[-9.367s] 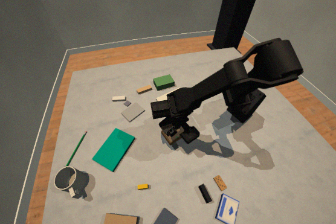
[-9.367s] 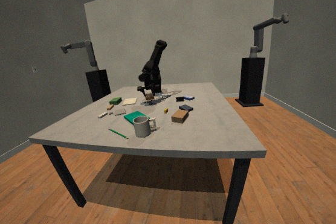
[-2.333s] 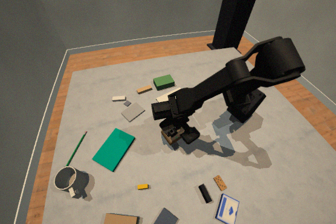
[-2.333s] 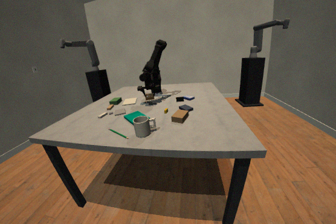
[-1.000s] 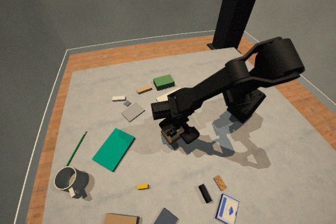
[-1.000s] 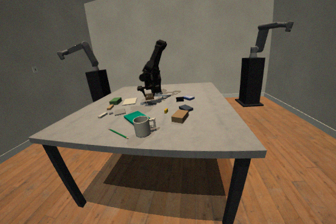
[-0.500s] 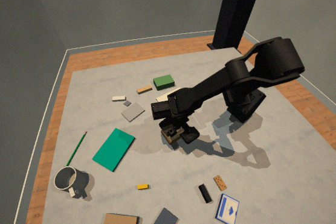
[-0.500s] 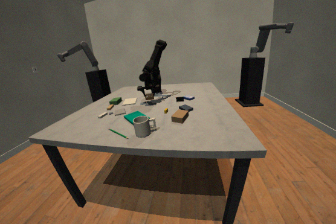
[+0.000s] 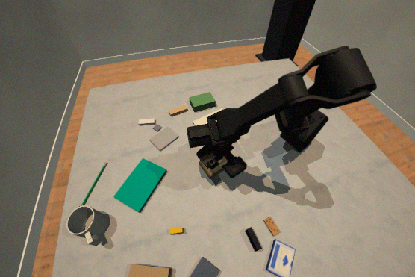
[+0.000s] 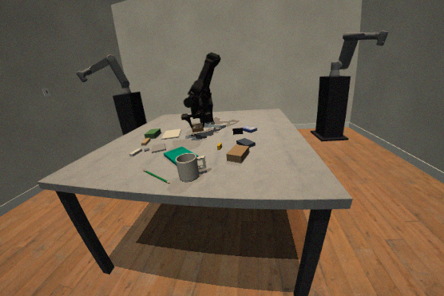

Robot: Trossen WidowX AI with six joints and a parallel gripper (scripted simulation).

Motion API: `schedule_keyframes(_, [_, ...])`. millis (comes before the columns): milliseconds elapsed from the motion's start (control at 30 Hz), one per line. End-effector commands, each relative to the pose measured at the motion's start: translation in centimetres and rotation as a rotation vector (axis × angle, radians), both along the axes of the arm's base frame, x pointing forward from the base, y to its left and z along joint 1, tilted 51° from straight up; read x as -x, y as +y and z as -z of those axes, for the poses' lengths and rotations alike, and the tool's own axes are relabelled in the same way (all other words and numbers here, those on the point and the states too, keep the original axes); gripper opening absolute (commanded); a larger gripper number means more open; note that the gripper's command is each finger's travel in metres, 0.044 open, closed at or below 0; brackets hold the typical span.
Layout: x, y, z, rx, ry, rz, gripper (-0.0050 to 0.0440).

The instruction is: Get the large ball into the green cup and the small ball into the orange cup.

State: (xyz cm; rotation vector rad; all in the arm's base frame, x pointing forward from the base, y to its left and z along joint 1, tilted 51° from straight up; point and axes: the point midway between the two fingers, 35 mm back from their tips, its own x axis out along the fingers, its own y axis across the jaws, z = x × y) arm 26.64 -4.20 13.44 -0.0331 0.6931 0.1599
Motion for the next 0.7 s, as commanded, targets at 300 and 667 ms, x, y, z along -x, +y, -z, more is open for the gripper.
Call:
schedule_keyframes(300, [-0.03, 0.04, -0.05, -0.002, 0.004, -0.009, 0.0])
schedule_keyframes(667, [-0.03, 0.04, -0.05, -0.002, 0.004, -0.009, 0.0])
